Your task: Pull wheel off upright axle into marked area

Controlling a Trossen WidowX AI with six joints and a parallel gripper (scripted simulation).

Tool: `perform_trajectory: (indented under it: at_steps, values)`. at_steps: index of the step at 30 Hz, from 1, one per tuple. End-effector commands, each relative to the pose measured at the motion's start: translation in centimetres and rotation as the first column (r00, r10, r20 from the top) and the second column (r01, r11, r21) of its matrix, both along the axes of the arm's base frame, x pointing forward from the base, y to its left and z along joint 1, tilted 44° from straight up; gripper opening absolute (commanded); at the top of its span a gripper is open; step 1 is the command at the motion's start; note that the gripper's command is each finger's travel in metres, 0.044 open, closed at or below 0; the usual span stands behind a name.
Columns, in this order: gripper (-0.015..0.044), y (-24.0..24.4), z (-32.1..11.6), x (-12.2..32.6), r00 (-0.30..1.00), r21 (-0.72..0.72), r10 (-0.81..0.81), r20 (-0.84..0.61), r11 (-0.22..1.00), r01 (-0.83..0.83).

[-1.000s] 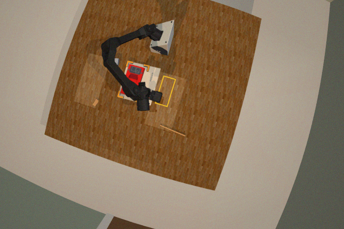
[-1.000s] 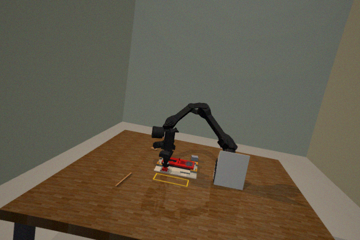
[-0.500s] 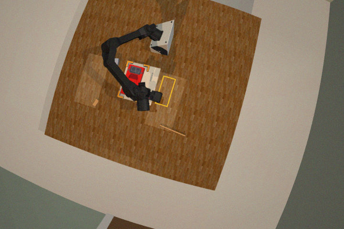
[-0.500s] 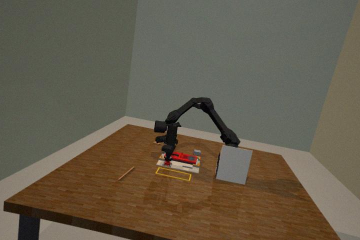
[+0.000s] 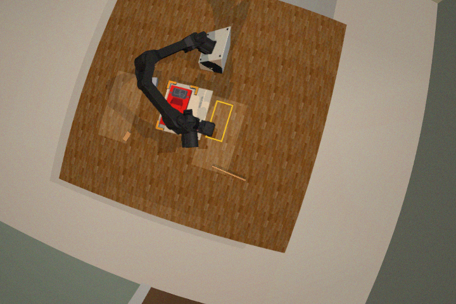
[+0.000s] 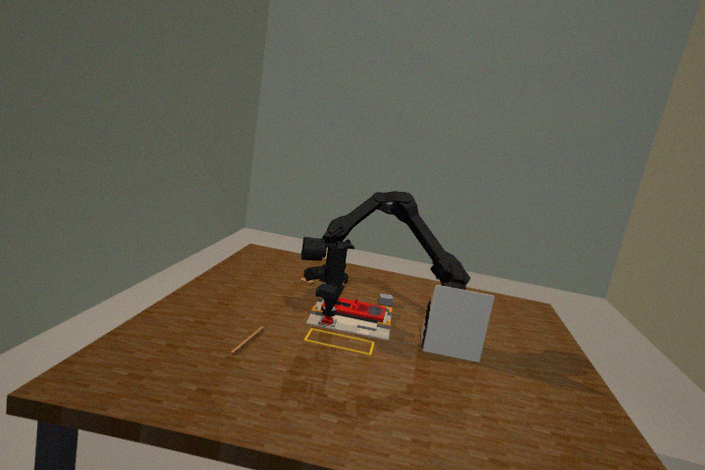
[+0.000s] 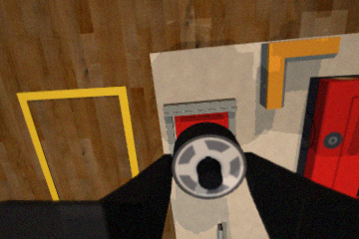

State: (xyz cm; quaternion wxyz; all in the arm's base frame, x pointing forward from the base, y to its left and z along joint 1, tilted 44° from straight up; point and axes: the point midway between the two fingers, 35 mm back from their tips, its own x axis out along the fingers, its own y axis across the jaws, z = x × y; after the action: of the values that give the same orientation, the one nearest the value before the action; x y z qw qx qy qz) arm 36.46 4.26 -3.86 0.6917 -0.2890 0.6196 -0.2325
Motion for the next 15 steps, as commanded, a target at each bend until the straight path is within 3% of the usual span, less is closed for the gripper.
perform_trajectory:
  at_steps: [1,15]
  values:
    - [0.0000,1.26,0.96,-0.29,1.000,0.000,0.026,-0.002,1.000,-0.026]
    - [0.0000,1.57,1.29,-0.37,1.000,-0.001,0.028,-0.002,1.000,-0.028]
